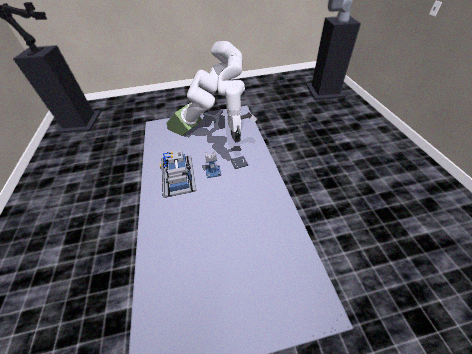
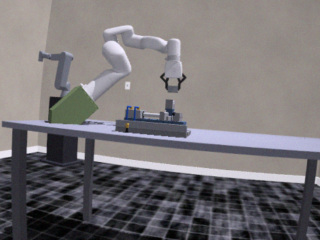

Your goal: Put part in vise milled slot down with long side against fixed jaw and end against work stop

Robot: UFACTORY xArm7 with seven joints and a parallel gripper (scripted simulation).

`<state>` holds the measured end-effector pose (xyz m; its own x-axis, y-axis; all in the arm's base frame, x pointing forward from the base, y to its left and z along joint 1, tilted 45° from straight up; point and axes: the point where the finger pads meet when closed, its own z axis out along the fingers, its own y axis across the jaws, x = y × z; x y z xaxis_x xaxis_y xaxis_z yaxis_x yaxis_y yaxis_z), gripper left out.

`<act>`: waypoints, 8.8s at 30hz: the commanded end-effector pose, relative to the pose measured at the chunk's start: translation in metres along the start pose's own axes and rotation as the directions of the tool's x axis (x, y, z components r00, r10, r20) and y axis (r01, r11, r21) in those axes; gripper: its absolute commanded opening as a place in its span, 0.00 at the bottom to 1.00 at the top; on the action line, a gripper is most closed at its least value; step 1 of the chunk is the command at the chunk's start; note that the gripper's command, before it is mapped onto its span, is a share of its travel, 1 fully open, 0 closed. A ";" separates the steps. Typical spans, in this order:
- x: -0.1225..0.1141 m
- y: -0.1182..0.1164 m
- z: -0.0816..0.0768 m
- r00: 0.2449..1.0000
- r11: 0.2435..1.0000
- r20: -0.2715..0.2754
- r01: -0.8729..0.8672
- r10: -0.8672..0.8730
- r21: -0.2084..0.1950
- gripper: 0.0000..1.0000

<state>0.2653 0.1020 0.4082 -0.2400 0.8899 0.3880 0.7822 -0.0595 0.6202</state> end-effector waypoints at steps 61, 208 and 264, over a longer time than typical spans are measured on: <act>-0.077 0.200 -0.046 0.714 0.498 0.464 0.699 -0.524 -0.513 0.00; -0.165 -0.003 -0.003 -0.985 -0.984 -0.002 0.175 -0.175 -0.045 0.00; -0.167 -0.003 -0.002 -0.953 -0.983 0.244 0.175 -0.181 -0.045 0.00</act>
<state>0.3014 -0.0466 0.3420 0.2103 -0.7468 -0.6309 -0.8390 0.1934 -0.5087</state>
